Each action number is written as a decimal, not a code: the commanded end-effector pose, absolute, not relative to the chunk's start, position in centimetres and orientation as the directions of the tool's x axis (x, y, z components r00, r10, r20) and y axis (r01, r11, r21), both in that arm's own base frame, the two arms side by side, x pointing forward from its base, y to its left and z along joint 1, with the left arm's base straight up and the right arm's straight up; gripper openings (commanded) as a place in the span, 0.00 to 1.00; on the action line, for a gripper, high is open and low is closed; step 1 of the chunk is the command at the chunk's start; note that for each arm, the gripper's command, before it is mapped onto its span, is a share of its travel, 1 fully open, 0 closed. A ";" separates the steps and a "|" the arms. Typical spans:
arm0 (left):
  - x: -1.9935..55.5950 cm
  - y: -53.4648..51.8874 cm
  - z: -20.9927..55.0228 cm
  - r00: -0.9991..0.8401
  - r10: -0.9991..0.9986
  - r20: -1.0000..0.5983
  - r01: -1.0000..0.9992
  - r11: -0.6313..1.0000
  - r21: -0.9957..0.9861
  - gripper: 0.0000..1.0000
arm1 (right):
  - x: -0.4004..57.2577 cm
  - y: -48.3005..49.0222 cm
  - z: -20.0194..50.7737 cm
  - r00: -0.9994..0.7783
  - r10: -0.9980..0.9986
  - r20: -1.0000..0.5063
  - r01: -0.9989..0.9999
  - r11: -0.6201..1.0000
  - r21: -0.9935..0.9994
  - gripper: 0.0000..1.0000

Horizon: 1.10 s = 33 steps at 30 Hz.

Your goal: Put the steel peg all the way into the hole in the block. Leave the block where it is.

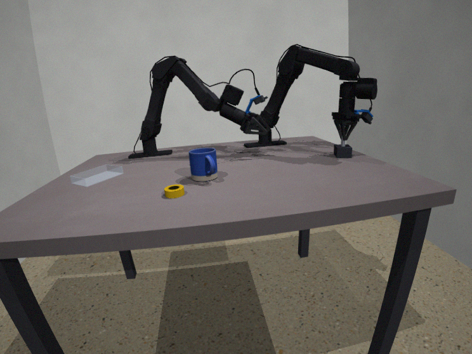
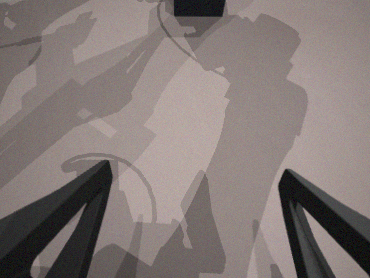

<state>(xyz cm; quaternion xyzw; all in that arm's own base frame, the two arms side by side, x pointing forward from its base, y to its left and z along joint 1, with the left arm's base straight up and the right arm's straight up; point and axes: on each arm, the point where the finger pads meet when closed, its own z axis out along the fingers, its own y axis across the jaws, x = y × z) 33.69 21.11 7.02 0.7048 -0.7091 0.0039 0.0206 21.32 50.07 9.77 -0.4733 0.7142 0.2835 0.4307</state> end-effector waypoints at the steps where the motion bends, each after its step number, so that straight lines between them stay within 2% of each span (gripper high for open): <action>1: 34.4 22.0 7.1 0.002 -1.000 -0.005 -1.000 -0.002 -0.018 0.00 | 21.5 50.3 10.7 -0.174 -0.413 -0.894 -0.920 0.393 -0.002 1.00; 5: 34.4 22.0 7.1 0.002 -1.000 -0.005 -1.000 -0.002 -0.018 0.00 | 21.5 50.3 10.7 -0.174 -0.413 -0.894 -0.920 0.393 -0.002 1.00; 14: 33.9 21.4 7.5 -0.001 -1.000 0.022 -1.000 0.001 0.007 1.00 | 21.5 50.3 10.7 -0.174 -0.413 -0.894 -0.920 0.393 -0.002 1.00; 25: 34.4 22.3 11.5 0.004 -1.000 -0.025 -0.999 -0.003 -0.034 1.00 | 21.5 50.3 10.7 -0.174 -0.413 -0.894 -0.920 0.393 -0.002 1.00; 33: 34.0 22.0 10.3 0.004 -1.000 -0.004 -1.000 -0.004 0.000 1.00 | 21.5 50.3 10.7 -0.174 -0.413 -0.894 -0.920 0.393 -0.002 1.00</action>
